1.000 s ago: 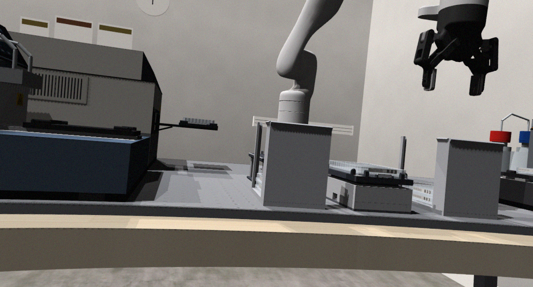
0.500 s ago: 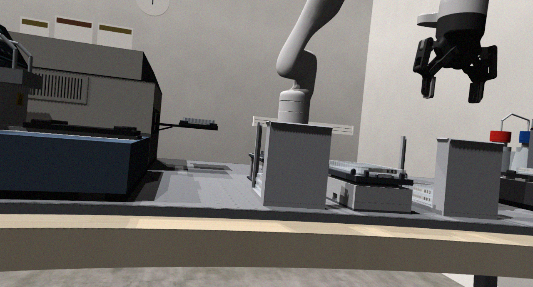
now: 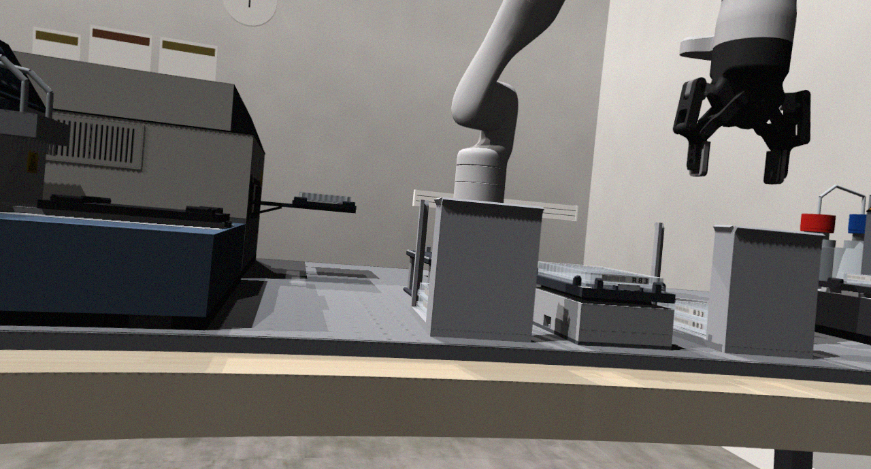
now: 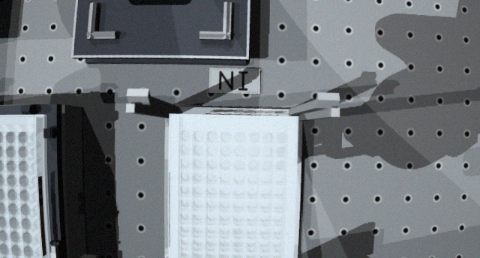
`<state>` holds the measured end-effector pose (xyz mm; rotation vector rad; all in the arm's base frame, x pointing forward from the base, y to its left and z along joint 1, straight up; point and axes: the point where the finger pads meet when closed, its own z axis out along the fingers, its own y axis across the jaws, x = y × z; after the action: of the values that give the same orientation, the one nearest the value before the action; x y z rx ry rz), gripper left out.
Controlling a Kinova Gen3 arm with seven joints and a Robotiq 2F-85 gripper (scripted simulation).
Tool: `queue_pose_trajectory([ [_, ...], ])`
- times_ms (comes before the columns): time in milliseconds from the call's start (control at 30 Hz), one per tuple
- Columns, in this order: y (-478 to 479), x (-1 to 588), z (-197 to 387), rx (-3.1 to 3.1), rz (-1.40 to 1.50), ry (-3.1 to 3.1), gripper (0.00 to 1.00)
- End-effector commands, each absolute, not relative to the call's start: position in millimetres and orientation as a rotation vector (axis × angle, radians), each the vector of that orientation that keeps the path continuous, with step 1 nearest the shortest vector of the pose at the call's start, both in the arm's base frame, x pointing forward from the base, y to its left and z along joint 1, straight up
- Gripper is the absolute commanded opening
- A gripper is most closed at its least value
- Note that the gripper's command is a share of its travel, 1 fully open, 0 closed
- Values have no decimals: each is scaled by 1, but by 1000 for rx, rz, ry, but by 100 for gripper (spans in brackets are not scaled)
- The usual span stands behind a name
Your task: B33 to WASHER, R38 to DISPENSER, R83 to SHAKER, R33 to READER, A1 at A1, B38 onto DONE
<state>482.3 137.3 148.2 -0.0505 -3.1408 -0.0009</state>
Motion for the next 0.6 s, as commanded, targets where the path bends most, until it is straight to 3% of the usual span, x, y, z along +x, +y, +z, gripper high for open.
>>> queue_pose_trajectory([
  [0,137,483,145,-51,-2,-3143,100],
  [567,137,483,125,-51,-2,-3143,100],
])
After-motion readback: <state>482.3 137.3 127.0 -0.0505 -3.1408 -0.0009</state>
